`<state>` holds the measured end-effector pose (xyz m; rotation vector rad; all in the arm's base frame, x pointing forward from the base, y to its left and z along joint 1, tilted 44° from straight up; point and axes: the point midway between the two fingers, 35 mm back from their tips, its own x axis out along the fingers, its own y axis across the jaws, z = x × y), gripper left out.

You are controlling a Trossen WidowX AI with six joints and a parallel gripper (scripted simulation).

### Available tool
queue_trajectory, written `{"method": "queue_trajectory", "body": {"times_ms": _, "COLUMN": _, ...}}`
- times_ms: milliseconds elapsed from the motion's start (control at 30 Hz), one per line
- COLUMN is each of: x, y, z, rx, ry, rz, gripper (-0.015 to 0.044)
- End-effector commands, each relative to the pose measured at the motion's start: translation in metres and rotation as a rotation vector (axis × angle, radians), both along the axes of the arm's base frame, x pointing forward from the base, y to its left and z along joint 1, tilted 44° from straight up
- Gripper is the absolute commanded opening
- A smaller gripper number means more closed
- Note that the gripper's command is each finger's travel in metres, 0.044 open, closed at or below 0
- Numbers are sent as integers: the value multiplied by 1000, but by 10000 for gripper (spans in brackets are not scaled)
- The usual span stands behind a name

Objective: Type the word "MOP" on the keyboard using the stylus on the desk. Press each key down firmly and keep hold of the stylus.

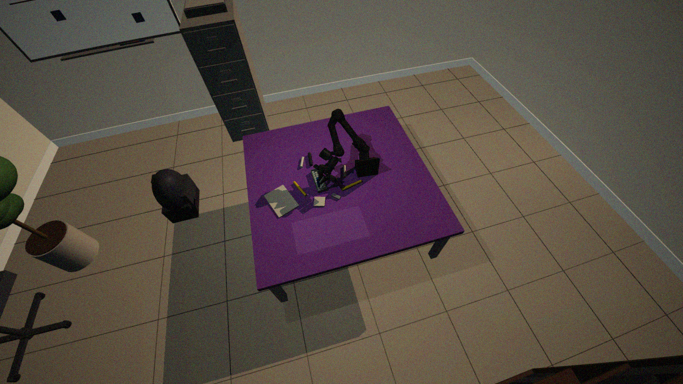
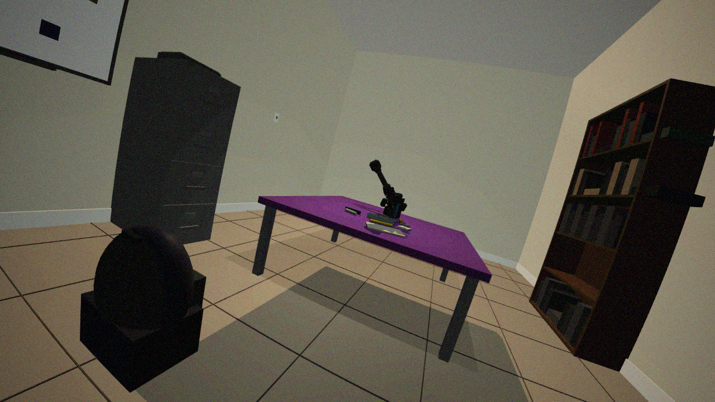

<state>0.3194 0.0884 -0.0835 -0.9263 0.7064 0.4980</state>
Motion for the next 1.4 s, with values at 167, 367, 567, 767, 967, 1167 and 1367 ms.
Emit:
{"method": "queue_trajectory", "body": {"times_ms": 167, "x": 3, "y": 0, "z": 1, "rx": 2, "ry": -4, "rz": 5, "gripper": 81}}
{"method": "queue_trajectory", "body": {"times_ms": 367, "x": 3, "y": 0, "z": 1, "rx": 2, "ry": -4, "rz": 5, "gripper": 81}}
{"method": "queue_trajectory", "body": {"times_ms": 567, "x": 3, "y": 0, "z": 1, "rx": 2, "ry": -4, "rz": 5, "gripper": 81}}
{"method": "queue_trajectory", "body": {"times_ms": 767, "x": 3, "y": 0, "z": 0, "rx": 2, "ry": -4, "rz": 5, "gripper": 81}}
{"method": "queue_trajectory", "body": {"times_ms": 967, "x": 3, "y": -4, "z": -3, "rx": 1, "ry": -4, "rz": 5, "gripper": 81}}
{"method": "queue_trajectory", "body": {"times_ms": 1167, "x": 3, "y": -6, "z": -6, "rx": 1, "ry": -4, "rz": 5, "gripper": 81}}
{"method": "queue_trajectory", "body": {"times_ms": 1367, "x": 3, "y": -9, "z": -8, "rx": 1, "ry": -4, "rz": 5, "gripper": 81}}
